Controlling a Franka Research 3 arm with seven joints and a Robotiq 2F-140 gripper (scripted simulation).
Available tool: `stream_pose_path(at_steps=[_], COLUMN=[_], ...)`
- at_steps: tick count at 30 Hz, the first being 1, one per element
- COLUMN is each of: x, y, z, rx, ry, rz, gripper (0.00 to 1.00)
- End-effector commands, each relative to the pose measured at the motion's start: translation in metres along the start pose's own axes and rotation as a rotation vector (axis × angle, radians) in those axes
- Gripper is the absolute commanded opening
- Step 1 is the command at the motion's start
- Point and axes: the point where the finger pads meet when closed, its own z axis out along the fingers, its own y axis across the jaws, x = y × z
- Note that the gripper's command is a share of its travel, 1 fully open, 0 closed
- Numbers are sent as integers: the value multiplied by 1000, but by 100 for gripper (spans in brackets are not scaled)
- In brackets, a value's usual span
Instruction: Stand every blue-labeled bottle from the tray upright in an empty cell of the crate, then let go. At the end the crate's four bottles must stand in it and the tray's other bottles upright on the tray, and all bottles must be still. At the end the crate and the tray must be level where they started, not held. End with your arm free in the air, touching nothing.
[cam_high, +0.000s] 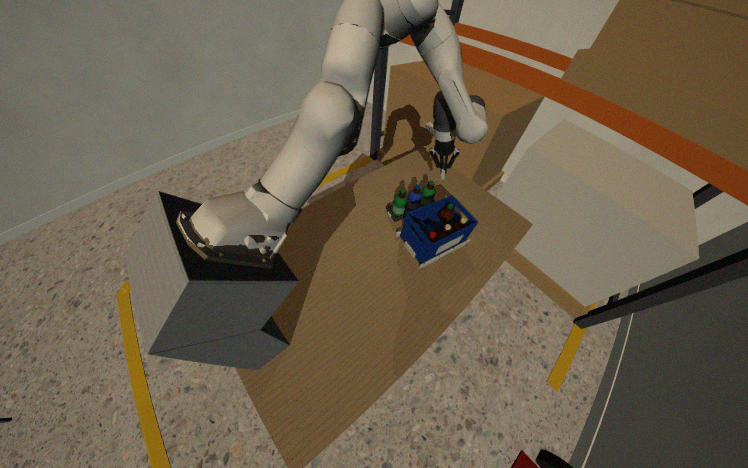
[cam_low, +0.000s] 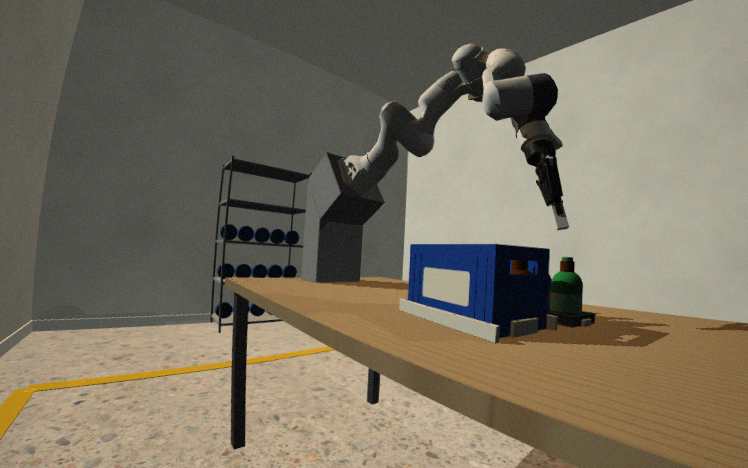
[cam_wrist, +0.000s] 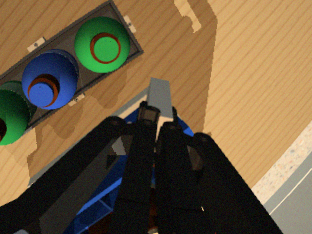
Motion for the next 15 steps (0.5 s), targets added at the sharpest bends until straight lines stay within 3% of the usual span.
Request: stream_pose_path(at_steps=[1,4,5,9,10,14,15], x=[-1,-1,-7,-7,-13,-13,-18], y=[-10,-10,-31,-31,-50,-50,-66], z=[-5,-5,-9,-9,-14,-14,-18], rx=[42,42,84,84,124,124,159], ry=[-86,-86,-122,-122,-152,-152,-176], rz=[85,85,84,84,81,81,78], gripper=[0,0,0,0,0,0,0])
